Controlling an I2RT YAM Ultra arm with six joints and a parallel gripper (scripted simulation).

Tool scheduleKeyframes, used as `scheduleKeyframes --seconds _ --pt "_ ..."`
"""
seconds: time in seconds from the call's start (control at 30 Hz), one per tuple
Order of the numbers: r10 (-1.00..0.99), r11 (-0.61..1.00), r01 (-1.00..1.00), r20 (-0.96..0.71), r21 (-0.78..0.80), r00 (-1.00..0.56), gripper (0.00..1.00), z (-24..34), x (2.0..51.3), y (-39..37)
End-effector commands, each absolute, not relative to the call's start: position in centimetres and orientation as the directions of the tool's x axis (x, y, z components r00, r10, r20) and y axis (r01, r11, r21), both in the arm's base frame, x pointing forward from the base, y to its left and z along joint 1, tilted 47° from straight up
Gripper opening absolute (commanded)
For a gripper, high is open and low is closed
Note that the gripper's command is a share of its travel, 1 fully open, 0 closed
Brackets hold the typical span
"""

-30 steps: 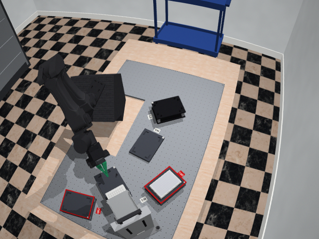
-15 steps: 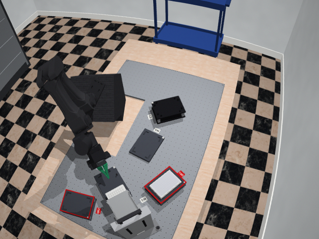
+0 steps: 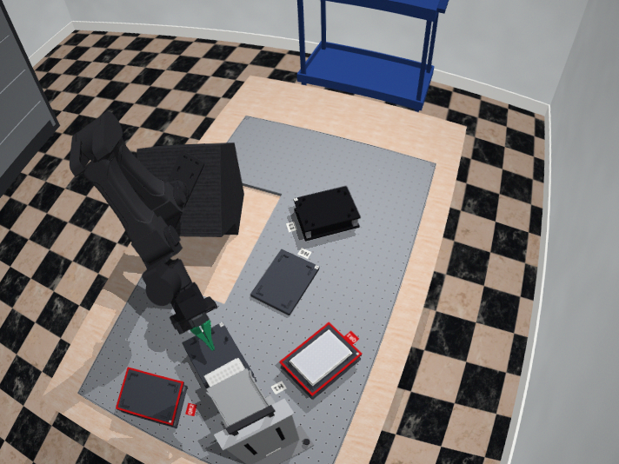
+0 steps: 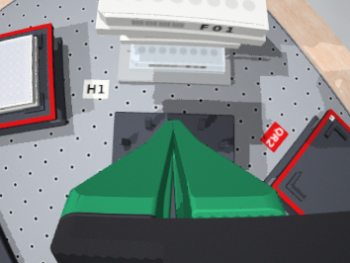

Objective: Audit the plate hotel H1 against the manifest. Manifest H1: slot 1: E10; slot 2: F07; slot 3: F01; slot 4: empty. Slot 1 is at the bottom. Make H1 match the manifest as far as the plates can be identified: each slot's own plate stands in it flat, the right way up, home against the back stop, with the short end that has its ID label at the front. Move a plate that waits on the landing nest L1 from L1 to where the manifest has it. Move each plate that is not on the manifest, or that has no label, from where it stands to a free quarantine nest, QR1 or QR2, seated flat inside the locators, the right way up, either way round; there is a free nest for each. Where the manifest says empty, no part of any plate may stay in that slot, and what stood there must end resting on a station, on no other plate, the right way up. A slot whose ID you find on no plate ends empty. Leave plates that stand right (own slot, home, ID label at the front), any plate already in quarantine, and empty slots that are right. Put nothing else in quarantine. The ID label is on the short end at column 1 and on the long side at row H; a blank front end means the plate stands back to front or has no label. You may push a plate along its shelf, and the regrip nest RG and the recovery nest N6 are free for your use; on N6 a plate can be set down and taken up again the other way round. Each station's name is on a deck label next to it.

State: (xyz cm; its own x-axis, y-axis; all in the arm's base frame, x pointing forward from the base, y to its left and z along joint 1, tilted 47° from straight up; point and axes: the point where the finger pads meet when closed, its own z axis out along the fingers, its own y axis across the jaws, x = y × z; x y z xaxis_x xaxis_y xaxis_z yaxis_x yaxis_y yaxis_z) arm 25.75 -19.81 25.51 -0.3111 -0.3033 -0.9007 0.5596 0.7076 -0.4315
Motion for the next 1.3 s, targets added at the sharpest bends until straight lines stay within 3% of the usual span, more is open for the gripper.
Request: scheduleKeyframes --seconds 0.0,1.27 --pt "-0.328 0.709 0.563 -0.905 -0.426 -0.272 0.0 27.3 26.5 -19.6" --pt "-0.327 0.708 0.563 -0.905 -0.426 -0.273 0.0 28.7 28.2 -20.1"
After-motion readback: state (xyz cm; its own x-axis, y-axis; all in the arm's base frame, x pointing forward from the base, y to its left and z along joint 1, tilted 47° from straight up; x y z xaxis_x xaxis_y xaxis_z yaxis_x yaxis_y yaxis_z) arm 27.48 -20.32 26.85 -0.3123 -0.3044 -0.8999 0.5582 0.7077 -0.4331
